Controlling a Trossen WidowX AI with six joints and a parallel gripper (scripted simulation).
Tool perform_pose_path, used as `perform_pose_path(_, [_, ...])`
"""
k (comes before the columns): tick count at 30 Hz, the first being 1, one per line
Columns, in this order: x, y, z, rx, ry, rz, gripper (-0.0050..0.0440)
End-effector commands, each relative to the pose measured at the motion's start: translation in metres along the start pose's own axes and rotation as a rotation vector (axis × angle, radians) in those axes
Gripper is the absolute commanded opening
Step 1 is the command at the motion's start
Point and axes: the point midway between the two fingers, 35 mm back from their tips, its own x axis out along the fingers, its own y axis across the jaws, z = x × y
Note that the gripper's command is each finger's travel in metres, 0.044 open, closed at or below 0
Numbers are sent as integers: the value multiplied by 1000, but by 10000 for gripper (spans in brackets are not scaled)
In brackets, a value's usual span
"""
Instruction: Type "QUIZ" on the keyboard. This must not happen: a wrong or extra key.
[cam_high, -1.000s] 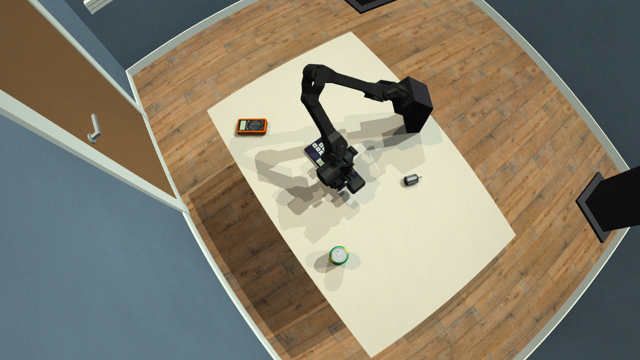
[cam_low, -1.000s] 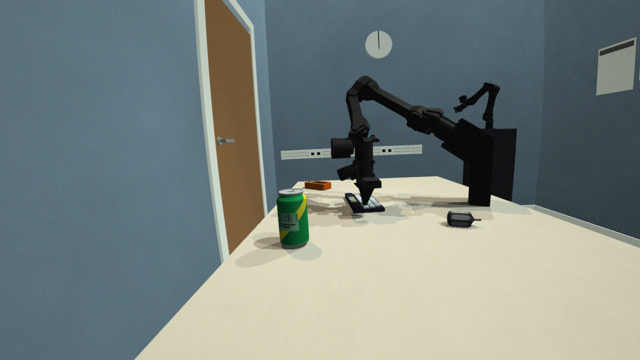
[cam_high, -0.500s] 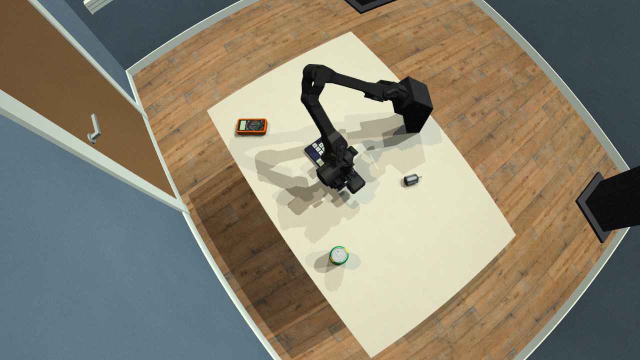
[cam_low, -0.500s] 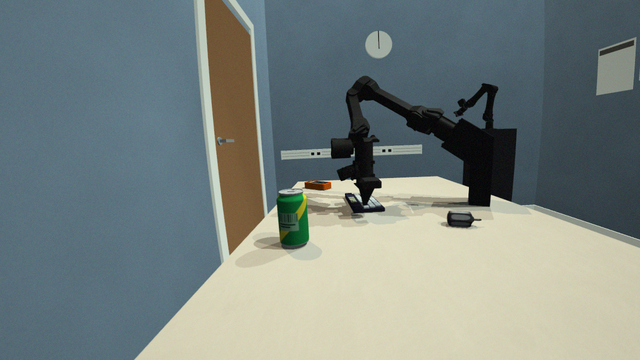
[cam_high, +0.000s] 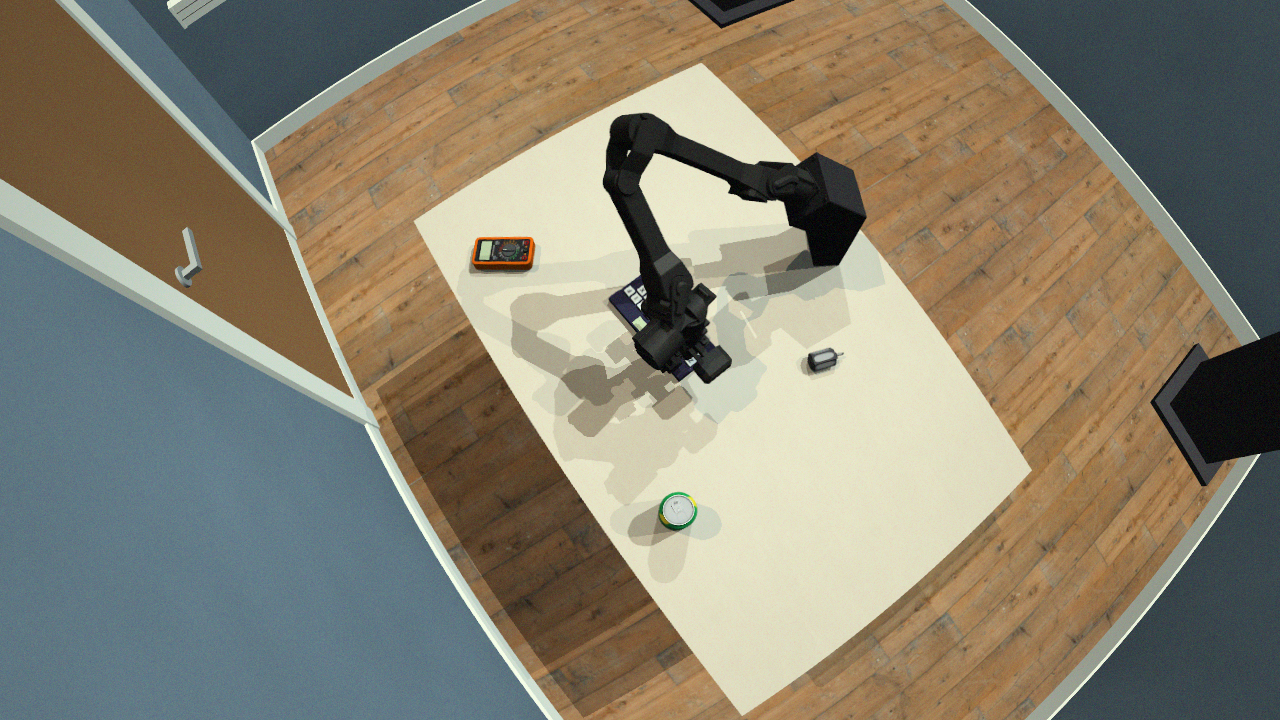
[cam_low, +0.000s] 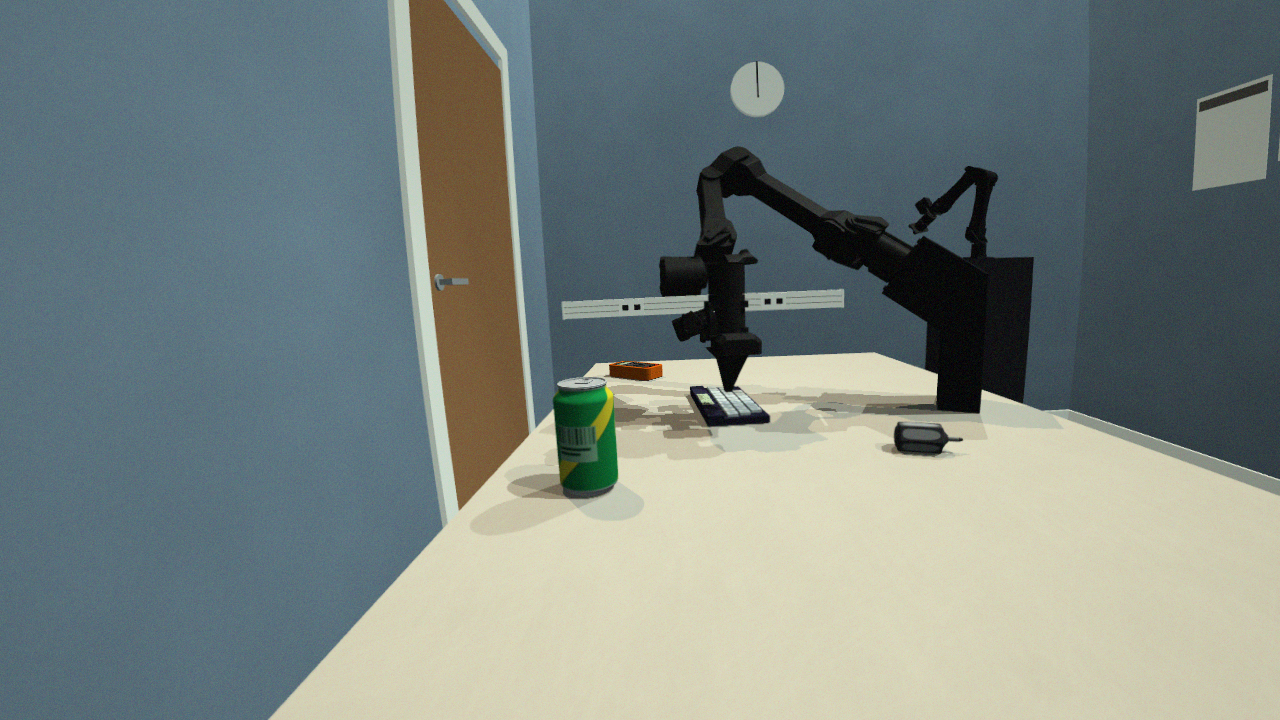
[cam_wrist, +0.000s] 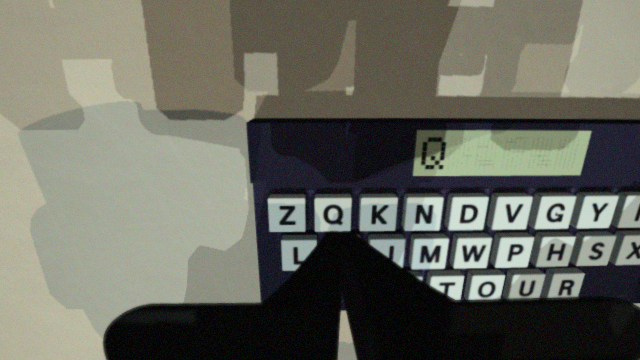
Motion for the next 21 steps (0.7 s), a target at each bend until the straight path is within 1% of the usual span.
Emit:
perform_pose_path(1, [-4,-9,2,15,-10,4,-50])
perform_pose_path(3, [0,-25,-4,12,-3,6,-50])
perform_pose_path(8, [-2,-84,-31,9,-1,4,-50])
perform_pose_path(10, [-2,-84,-31,9,-1,4,-50])
perform_pose_path(13, [-4,-99,-40,6,-7,-1,-50])
perform_pose_path(17, [-4,-100,-41,6,-8,-1,-50])
perform_pose_path(21, [11,-98,-44,-4,9,2,-50])
